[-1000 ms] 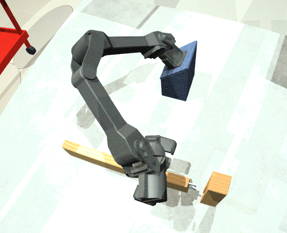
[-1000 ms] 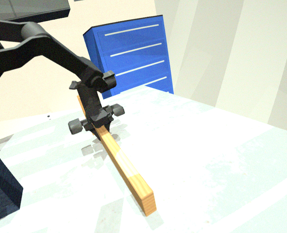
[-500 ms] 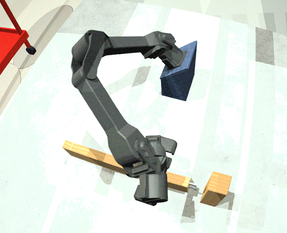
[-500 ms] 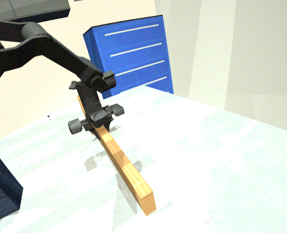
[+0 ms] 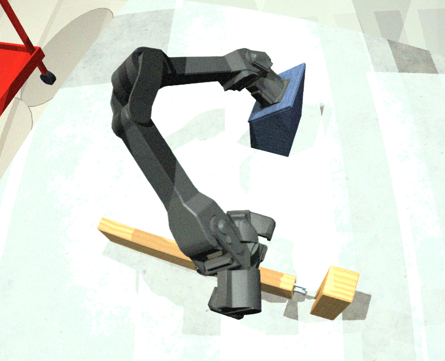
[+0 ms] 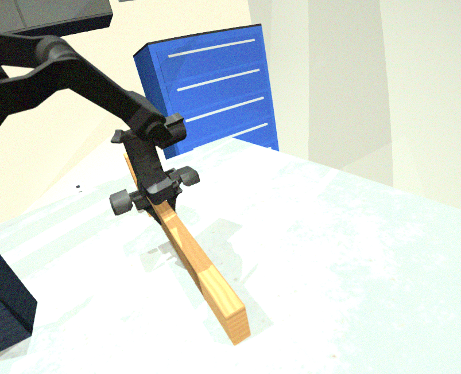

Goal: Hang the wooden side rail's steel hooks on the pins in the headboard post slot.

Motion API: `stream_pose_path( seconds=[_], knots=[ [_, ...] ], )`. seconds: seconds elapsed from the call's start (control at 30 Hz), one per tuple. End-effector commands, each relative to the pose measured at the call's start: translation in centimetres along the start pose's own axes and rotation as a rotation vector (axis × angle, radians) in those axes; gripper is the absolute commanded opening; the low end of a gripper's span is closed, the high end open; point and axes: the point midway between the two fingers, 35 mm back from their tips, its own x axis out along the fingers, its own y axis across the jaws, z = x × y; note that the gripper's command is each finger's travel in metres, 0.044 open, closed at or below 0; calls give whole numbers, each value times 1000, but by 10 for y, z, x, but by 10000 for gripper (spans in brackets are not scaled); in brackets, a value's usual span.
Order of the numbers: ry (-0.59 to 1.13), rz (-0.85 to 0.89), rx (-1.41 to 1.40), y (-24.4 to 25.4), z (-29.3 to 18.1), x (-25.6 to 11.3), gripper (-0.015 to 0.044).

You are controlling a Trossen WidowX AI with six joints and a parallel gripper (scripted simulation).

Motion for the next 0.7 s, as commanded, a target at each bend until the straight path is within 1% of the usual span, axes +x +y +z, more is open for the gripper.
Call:
stream_pose_path(
  seconds=[0.0,0.67],
  knots=[
    [3,6,-1,0,-3,-3,0],
    [3,6,-1,0,-5,-3,0]
  ],
)
